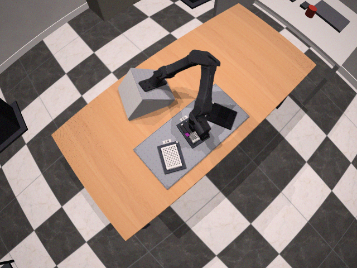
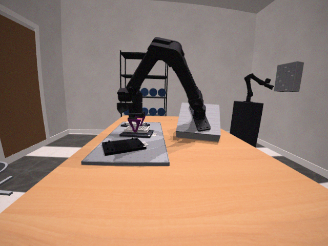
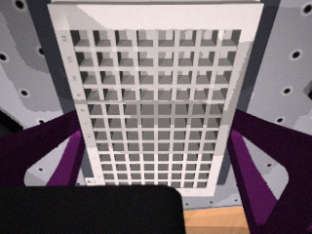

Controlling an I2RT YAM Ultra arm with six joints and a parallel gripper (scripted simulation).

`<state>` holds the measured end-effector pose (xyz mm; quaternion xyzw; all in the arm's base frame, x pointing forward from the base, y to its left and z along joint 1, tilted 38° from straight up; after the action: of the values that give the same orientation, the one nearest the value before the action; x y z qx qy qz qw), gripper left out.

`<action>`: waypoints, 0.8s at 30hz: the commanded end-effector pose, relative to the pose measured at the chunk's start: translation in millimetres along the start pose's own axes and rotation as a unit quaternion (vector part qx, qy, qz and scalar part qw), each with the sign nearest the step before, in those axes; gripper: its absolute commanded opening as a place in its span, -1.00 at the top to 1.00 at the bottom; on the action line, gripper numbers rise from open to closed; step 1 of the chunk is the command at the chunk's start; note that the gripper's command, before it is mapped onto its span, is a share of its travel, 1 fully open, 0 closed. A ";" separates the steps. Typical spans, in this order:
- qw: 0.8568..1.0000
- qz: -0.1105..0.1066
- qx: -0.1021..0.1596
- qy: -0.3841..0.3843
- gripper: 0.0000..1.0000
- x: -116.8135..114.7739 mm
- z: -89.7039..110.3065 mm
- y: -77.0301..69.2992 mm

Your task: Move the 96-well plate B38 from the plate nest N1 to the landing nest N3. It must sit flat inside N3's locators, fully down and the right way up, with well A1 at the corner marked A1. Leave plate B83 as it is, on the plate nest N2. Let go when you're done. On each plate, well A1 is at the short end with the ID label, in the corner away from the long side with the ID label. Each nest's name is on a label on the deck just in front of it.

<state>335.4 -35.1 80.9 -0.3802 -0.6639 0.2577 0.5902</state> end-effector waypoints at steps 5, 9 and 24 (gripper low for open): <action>1.000 0.002 -0.007 -0.002 1.00 0.0 -1.7 -2.1; 1.000 0.002 -0.007 -0.002 1.00 0.1 -1.5 -1.4; 1.000 0.002 -0.007 -0.002 1.00 0.1 -1.1 0.7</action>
<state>335.5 -32.6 78.6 -0.3804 -0.6646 0.2576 0.5894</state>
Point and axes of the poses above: the point where the finger pads meet when closed, its own y axis out along the fingers, its own x axis across the jaws, z = x × y, the point moved 9 cm from there along -y, back along the fingers, and after that the axes turned 6 degrees about -y, right-handed, at the moved point
